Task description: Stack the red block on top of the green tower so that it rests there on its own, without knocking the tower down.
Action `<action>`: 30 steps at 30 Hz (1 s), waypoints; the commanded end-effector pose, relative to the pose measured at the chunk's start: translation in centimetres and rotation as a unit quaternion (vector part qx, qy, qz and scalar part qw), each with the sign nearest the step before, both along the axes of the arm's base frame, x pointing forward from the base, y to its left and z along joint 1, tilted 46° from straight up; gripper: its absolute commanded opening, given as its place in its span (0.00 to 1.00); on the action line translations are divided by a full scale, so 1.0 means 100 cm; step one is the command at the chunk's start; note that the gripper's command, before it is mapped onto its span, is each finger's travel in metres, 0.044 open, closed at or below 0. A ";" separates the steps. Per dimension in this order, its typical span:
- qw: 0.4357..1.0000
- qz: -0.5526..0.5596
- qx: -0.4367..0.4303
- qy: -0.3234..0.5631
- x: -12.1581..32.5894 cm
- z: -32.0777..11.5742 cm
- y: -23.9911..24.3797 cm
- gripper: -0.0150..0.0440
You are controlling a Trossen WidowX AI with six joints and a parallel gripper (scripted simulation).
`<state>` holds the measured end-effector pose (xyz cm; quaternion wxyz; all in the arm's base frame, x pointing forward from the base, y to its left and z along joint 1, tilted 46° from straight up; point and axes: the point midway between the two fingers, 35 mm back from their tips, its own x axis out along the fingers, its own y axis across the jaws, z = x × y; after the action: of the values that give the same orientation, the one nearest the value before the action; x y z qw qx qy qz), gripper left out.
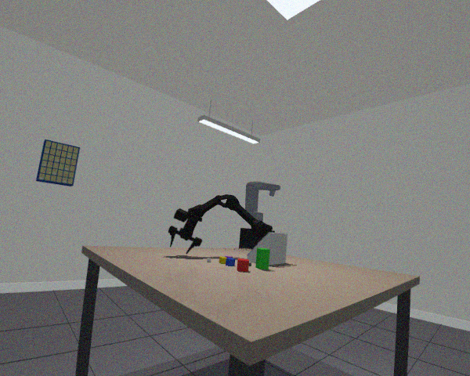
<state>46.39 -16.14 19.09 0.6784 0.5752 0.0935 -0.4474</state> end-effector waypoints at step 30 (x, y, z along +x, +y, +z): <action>0.788 0.296 -0.230 0.489 -0.076 -0.215 0.316 1.00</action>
<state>40.78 13.08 -0.77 0.7495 0.1222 0.4598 -0.4604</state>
